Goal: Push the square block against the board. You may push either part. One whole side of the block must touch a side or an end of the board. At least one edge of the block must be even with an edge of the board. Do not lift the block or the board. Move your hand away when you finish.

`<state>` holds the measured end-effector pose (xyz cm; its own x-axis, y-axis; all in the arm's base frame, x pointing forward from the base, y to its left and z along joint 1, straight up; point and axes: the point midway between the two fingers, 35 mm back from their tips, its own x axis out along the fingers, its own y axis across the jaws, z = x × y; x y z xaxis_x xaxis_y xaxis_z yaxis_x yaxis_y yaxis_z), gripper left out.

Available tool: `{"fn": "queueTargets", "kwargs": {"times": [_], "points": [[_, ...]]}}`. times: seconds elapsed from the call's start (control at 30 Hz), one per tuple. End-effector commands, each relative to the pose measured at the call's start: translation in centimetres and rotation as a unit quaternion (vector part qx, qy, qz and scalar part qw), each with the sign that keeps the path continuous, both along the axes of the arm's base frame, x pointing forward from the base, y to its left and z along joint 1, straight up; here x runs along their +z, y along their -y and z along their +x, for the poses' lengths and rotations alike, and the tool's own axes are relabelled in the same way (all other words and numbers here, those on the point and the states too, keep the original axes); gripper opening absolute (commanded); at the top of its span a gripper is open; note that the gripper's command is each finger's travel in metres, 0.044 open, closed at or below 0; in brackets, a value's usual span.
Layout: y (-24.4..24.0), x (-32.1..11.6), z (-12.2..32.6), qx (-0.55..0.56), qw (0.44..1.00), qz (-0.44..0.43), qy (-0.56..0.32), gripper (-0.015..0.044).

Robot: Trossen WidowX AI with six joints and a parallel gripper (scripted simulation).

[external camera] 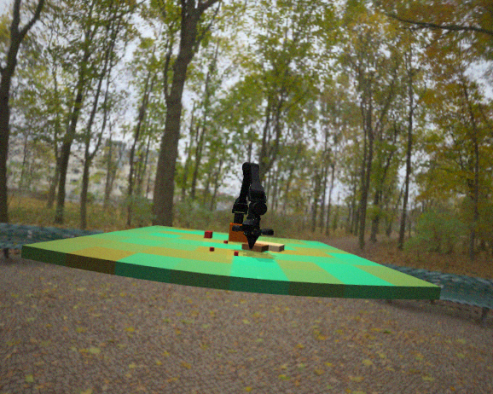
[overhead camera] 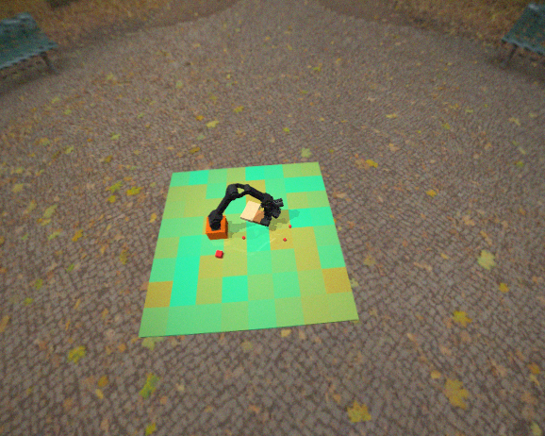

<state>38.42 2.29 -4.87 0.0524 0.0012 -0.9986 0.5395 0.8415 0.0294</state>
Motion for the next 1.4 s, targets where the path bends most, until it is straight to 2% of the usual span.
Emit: {"fn": "queueTargets", "kwargs": {"times": [0.0, 1.07, 1.23, 1.37], "points": [[-0.3, -0.4, -0.6, 0.0, 1.0, 0.002, -0.01, 0.0], [2.4, -0.2, 3.8, 0.0, 1.0, 0.001, -0.008, 0.0], [2.2, 5.0, 3.5, 0.0, 1.0, 0.001, -0.008, 0.0], [2.2, 5.3, 3.5, 0.0, 1.0, 0.001, -0.008, 0.0]]}}
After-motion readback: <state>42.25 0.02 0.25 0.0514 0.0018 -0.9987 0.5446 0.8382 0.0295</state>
